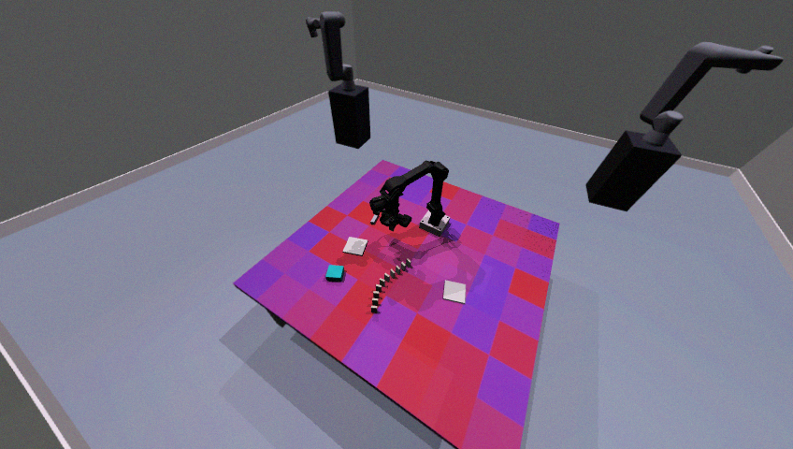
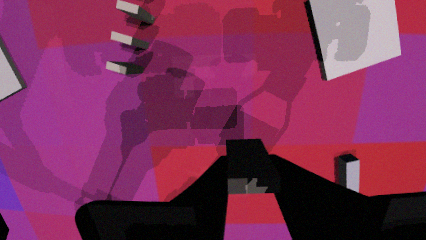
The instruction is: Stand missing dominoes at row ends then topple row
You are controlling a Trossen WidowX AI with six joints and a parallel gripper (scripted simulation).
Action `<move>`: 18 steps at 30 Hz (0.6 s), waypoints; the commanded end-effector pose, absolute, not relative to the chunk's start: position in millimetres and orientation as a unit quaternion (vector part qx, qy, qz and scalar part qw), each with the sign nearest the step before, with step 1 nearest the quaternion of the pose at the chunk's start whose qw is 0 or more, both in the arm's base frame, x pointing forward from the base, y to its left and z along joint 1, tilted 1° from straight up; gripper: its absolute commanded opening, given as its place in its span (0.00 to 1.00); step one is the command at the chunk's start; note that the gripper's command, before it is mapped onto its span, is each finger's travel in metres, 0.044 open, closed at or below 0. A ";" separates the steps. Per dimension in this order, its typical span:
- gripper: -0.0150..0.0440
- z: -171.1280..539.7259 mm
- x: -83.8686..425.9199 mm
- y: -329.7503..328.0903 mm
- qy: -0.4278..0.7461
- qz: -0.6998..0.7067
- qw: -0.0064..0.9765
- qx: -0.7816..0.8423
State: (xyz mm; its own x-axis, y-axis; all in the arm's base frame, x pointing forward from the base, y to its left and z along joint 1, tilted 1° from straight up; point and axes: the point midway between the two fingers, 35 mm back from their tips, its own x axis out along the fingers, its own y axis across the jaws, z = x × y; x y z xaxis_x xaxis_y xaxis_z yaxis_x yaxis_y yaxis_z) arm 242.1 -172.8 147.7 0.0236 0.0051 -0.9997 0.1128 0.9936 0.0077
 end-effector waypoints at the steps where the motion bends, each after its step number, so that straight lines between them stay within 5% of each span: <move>1: 0.44 152.7 271.6 -116.1 0.689 -0.087 0.713 0.096; 10: 0.44 154.7 290.7 -27.9 0.676 -0.156 0.699 0.176; 18: 0.44 154.8 290.9 -25.9 0.675 -0.158 0.698 0.178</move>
